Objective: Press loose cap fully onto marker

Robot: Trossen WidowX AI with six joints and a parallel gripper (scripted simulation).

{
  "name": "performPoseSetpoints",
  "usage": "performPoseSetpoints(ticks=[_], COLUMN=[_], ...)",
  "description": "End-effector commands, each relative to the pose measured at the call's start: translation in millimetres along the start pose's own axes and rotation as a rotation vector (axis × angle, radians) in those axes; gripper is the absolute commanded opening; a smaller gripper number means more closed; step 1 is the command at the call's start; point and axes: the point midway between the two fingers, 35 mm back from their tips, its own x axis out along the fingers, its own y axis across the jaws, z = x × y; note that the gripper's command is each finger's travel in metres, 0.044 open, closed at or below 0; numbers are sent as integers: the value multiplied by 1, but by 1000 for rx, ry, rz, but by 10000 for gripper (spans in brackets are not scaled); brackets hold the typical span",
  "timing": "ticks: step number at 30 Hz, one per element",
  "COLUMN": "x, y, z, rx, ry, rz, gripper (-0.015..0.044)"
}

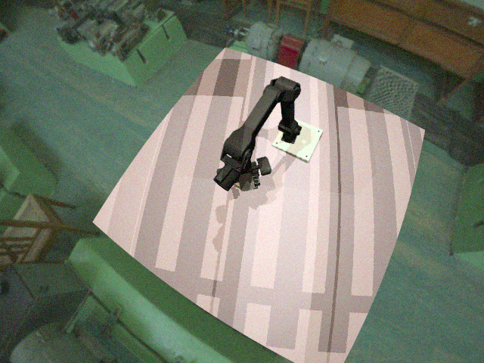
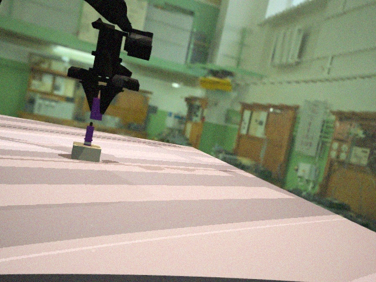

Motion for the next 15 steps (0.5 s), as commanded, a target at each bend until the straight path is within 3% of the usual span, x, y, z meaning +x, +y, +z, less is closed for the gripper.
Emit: performPoseSetpoints(ticks=[1,15], x=[-8,-7], y=[-8,-15], z=[-14,-29], rx=[-8,-12], ry=[1,7], rz=[-12,-12], gripper=[0,0])
